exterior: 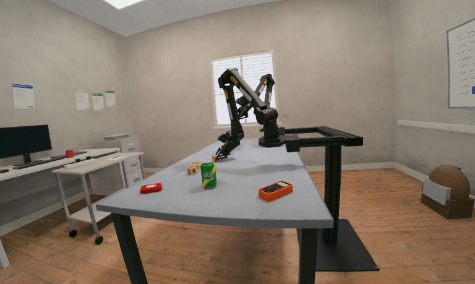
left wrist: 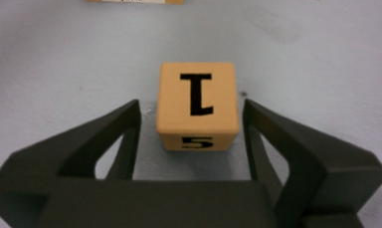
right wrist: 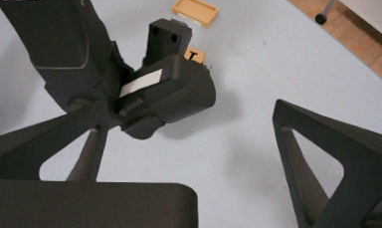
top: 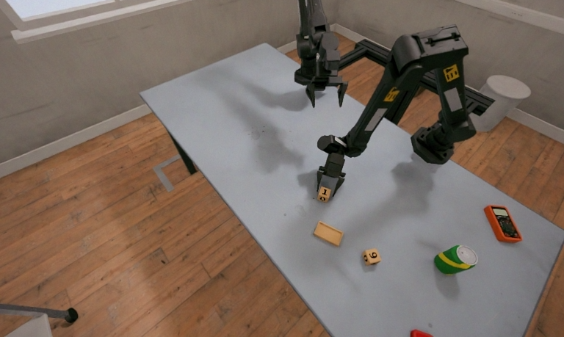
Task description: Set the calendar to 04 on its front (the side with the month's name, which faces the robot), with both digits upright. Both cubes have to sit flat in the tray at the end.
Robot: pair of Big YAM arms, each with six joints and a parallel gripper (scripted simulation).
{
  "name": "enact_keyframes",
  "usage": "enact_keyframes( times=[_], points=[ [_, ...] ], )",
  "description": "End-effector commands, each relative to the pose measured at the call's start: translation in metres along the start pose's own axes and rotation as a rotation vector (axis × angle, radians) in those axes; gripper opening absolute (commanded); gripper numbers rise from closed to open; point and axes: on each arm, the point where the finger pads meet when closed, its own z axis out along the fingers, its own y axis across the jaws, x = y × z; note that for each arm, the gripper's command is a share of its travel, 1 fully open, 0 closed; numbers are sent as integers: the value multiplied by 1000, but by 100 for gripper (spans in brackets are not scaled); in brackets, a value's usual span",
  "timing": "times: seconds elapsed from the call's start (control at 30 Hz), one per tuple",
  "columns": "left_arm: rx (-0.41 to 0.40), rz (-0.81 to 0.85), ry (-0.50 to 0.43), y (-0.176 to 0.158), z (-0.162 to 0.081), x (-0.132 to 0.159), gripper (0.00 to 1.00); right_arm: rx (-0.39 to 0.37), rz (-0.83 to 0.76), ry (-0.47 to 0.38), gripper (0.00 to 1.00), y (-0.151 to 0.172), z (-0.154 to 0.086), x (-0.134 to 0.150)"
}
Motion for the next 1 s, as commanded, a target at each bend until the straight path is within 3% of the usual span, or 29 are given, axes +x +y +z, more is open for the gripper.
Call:
enact_keyframes(
  times=[0.0, 0.47, 0.5, 0.97],
  points=[
    [3, -7, -10, -5, 10, -2, 64, 5, 8, -7, 100, -2, 2, -6],
    [18, -17, -21, -12, 10, -9, 64, 5, 8, -7, 100, -2, 2, -6],
    [18, -17, -21, -12, 10, -9, 56, 5, 8, -7, 100, -2, 2, -6],
    [16, -10, -17, -5, 9, -7, 40, 5, 8, -7, 100, -2, 2, -6]
  ],
)
